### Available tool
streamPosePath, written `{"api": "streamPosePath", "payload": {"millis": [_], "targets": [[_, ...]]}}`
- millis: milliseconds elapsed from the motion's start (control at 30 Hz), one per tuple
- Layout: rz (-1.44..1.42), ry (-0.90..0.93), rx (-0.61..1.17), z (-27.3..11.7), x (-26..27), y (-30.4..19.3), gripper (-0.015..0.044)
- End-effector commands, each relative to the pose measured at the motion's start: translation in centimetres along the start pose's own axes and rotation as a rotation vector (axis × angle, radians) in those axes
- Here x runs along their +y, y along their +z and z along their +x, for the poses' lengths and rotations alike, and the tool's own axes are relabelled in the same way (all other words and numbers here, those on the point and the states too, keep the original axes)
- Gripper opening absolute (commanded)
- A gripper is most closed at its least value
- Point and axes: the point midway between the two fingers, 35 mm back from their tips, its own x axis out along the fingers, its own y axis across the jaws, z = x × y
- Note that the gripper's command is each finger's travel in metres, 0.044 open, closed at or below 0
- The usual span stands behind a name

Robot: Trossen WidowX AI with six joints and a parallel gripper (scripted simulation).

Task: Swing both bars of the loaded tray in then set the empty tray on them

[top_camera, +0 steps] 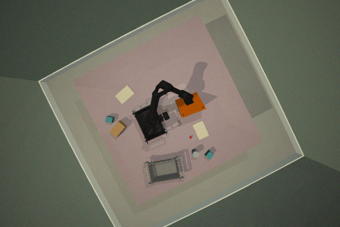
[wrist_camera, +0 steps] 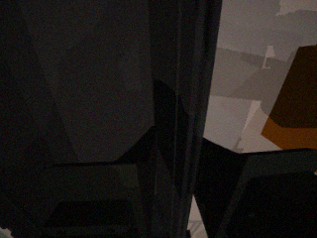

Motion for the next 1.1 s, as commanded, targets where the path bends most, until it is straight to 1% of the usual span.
{"api": "streamPosePath", "payload": {"millis": [0, 233, 1067], "targets": [[0.004, -0.017, -0.006, 0.43, -0.28, 0.32, 0.0], [0.006, -0.025, -0.008, 0.61, -0.39, 0.45, 0.0], [0.006, -0.025, -0.008, 0.61, -0.39, 0.45, 0.0367]]}}
